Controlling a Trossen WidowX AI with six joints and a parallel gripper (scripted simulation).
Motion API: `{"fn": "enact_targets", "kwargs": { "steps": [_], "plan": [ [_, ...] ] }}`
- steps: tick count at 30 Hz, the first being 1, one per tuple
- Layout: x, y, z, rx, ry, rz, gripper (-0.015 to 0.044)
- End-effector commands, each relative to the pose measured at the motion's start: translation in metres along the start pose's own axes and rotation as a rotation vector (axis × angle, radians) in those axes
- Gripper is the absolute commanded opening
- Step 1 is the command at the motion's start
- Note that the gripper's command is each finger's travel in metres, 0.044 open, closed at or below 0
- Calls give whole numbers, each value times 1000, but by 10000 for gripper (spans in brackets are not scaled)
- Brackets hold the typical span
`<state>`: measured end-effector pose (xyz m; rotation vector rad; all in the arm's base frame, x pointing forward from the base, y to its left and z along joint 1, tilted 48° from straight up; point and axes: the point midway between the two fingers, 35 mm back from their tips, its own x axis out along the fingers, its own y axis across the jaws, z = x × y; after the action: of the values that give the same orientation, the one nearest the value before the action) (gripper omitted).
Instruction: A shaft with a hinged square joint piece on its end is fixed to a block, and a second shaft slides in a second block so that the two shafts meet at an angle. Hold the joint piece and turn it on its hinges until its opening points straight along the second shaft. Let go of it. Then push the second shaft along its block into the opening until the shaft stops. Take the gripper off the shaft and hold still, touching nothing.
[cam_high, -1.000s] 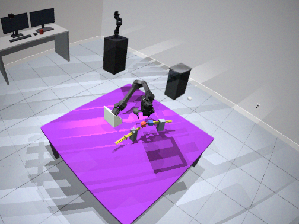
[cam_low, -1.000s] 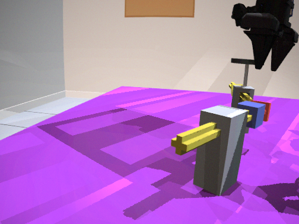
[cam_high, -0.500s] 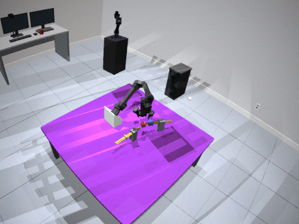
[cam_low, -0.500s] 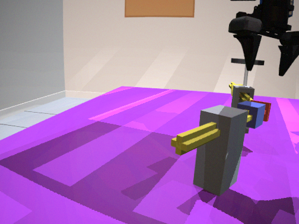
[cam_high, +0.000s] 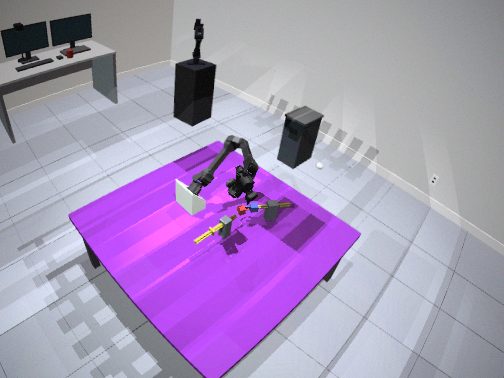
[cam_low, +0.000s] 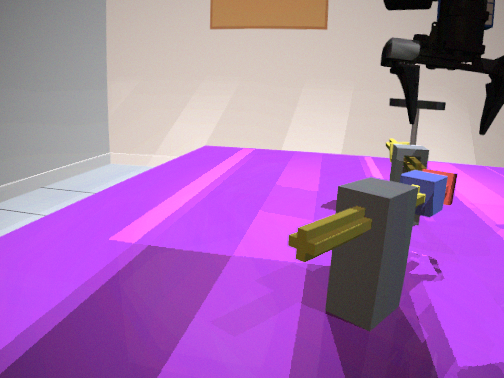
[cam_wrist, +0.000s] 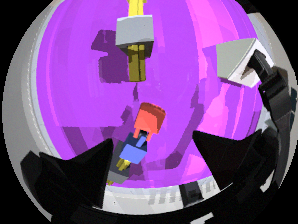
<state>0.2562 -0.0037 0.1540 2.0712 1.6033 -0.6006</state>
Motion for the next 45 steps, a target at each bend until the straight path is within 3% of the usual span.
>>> {"fn": "enact_targets", "kwargs": {
  "steps": [1, 10, 17, 35, 45],
  "plan": [
    [3, 0, 2, 135, 18, -4, 440],
    [7, -1, 3, 396, 43, -11, 440],
    [10, 0, 4, 401, 43, -11, 440],
    [82, -5, 12, 400, 45, -10, 440],
    [93, -5, 12, 400, 46, -11, 440]
  ]
}}
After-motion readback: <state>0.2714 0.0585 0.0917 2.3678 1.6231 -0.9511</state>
